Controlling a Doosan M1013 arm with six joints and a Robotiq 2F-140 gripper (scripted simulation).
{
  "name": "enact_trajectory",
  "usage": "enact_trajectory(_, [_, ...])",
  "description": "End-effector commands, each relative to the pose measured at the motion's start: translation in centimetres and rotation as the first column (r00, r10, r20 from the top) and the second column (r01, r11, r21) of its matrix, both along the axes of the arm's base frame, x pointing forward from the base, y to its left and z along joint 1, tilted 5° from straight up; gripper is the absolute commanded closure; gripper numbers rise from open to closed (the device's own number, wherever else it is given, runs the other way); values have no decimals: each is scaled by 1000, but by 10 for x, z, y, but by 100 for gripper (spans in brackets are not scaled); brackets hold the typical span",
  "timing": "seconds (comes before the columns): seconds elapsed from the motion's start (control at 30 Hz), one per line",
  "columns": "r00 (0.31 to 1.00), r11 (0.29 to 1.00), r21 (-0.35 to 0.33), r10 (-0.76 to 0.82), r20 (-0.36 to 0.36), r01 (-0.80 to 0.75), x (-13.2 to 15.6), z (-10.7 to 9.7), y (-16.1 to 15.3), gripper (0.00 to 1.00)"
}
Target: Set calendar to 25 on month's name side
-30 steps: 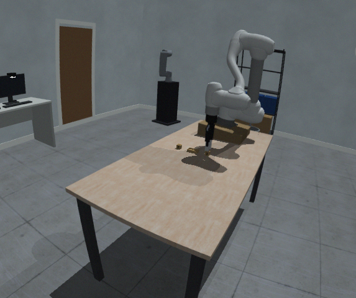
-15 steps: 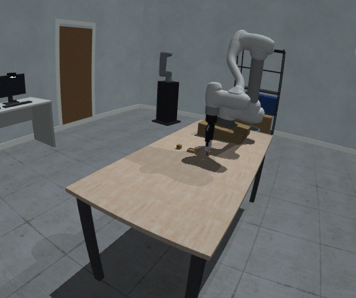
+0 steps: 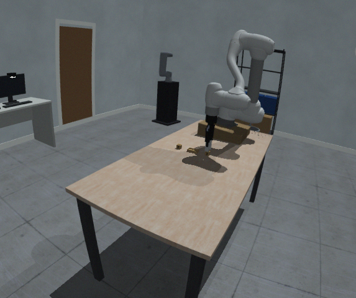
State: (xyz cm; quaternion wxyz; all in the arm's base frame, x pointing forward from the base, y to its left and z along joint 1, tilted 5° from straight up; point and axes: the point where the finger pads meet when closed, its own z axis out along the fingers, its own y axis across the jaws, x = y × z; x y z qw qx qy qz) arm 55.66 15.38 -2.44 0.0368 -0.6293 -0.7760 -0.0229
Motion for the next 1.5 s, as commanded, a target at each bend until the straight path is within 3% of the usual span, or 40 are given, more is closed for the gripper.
enact_trajectory(0.0, [1000,1000,0,0,0,0,0,-2,0,65])
enact_trajectory(0.53, [1000,1000,0,0,0,0,-1,-24,2,65])
enact_trajectory(1.47, [1000,1000,0,0,0,0,-1,-25,2,65])
